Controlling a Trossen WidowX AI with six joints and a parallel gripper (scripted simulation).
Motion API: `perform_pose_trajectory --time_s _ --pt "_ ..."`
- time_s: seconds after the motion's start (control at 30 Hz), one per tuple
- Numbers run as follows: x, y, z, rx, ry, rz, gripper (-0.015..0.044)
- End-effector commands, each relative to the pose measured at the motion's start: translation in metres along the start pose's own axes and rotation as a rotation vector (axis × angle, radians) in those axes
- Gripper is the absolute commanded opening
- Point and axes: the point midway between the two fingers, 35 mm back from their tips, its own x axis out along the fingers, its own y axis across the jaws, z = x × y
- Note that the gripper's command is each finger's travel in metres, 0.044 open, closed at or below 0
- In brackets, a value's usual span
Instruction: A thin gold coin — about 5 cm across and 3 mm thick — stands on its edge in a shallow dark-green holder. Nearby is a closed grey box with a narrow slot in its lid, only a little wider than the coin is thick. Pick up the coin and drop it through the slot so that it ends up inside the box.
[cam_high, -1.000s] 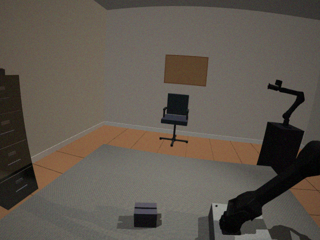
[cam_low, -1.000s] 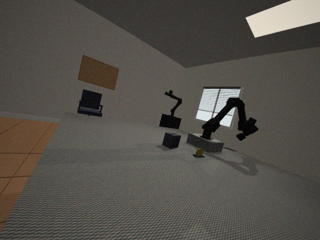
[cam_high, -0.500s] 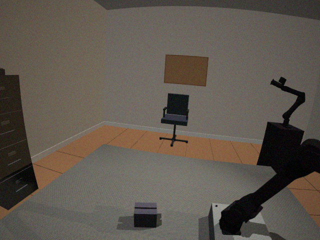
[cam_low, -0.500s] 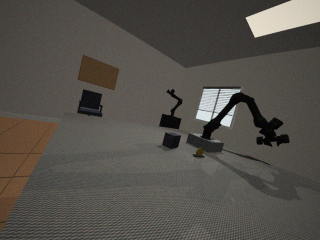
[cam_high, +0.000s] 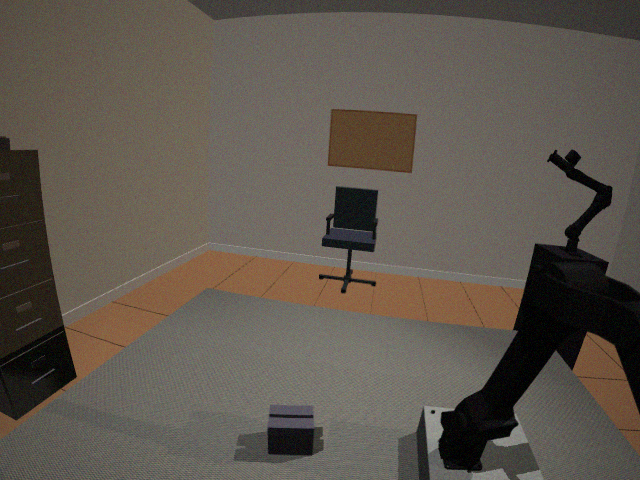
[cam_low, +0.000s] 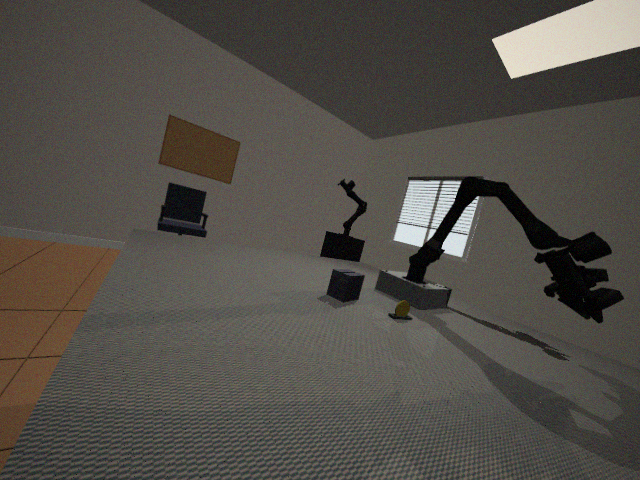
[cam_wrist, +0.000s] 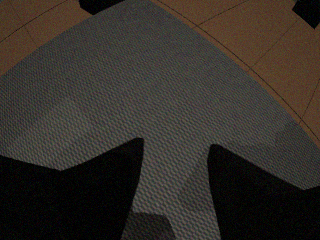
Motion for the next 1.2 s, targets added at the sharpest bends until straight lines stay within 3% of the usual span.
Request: perform_pose_trajectory --time_s 0.0,0.27,0.5,0.7,0.93,1.17 --pt "-0.028 -0.050 -0.038 0.209 0.090 -0.116 0.0161" --pt "-0.101 -0.129 -0.131 0.738 0.235 -0.335 0.0161" --pt "-0.183 -0.156 -0.218 1.251 0.323 -0.547 0.0161" --pt "-0.256 -0.142 -0.287 1.719 0.367 -0.737 0.0161" --pt "-0.334 -0.087 -0.347 2.310 0.379 -0.967 0.0161" --pt "-0.342 -0.083 -0.353 2.366 0.378 -0.989 0.0161"
